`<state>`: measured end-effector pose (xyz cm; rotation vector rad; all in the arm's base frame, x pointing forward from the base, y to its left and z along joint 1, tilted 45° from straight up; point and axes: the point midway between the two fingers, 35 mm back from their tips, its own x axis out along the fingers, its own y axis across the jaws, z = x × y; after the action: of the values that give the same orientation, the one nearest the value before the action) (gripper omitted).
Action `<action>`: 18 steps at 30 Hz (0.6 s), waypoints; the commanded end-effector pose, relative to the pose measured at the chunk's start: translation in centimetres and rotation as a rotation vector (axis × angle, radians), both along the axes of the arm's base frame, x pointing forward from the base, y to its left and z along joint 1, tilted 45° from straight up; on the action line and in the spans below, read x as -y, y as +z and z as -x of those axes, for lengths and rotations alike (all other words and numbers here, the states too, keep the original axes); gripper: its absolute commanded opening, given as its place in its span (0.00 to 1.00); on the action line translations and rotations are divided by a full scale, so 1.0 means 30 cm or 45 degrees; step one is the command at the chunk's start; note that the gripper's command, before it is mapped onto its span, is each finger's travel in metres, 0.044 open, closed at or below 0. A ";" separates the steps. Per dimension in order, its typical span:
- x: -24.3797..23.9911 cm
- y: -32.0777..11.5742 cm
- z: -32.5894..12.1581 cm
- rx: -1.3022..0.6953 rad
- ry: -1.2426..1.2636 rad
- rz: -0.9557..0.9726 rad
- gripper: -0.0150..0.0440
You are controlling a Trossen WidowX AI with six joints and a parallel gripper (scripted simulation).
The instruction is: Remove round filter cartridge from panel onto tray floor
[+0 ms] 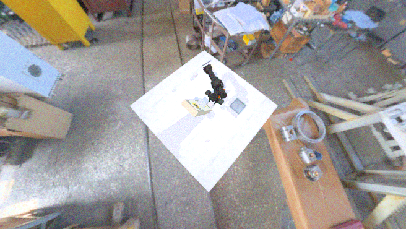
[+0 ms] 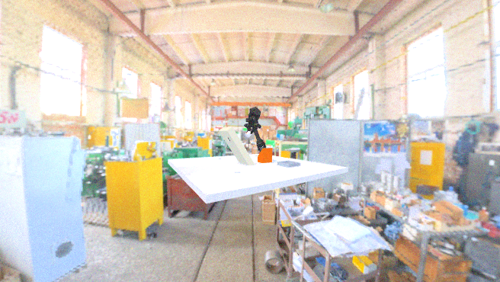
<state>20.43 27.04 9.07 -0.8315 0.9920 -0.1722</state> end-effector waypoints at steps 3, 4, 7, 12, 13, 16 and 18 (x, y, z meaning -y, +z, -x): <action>-0.065 -0.102 0.114 -0.222 0.202 0.033 0.25; -0.076 -0.121 0.135 -0.265 0.242 0.039 0.25; -0.106 -0.178 0.201 -0.391 0.367 0.055 0.25; -0.150 -0.267 0.317 -0.595 0.593 0.080 0.25; -0.157 -0.284 0.341 -0.634 0.641 0.084 0.25; -0.177 -0.333 0.415 -0.750 0.788 0.096 0.25; -0.189 -0.363 0.465 -0.826 0.890 0.104 0.25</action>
<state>8.43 32.19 -0.69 -1.2458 1.2230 0.5718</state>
